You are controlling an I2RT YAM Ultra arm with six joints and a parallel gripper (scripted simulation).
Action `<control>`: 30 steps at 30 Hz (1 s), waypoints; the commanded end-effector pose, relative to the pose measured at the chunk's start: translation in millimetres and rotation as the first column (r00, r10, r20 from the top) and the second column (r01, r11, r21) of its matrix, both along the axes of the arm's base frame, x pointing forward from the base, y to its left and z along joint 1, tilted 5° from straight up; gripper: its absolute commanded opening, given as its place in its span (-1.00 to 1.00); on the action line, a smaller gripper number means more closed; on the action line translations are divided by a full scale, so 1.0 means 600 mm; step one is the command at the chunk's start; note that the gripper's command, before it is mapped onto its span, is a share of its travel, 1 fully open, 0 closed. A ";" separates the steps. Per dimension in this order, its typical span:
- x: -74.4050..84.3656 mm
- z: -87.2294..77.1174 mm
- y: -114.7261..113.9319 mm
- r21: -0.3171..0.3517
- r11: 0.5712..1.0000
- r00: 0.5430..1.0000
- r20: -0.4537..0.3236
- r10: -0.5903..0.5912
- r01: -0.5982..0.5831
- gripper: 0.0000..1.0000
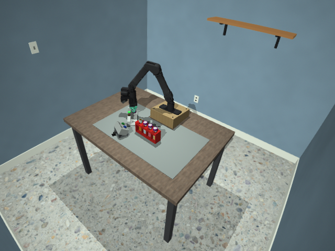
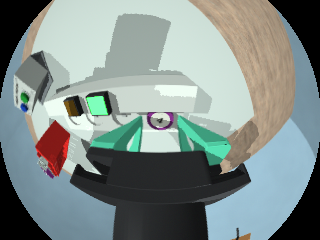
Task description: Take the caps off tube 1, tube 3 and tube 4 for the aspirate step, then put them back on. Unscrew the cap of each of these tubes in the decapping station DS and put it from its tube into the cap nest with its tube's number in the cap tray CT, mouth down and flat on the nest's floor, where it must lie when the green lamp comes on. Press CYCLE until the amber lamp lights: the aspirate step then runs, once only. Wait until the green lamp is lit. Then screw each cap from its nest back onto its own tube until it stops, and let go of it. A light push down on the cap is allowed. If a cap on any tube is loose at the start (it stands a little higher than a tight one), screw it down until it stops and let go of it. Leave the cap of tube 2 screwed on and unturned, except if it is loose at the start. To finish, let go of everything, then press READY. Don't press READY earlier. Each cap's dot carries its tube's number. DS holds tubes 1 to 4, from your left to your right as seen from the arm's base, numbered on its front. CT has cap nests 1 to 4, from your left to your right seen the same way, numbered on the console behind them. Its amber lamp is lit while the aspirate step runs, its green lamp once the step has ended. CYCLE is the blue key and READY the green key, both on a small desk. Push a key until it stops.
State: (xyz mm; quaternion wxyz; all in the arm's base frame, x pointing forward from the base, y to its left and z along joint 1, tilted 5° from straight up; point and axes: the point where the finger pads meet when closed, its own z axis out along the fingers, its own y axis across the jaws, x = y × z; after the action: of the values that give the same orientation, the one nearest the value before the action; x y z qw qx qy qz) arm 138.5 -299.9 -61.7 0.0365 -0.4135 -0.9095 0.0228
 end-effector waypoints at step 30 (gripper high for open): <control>-0.001 -0.008 -0.003 -0.014 1.000 1.000 0.008 0.001 -0.001 -0.06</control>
State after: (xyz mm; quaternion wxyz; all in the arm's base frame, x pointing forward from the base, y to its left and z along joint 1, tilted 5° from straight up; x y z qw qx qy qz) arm 137.1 -299.4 -69.0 0.0340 -0.4136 -0.9095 0.0247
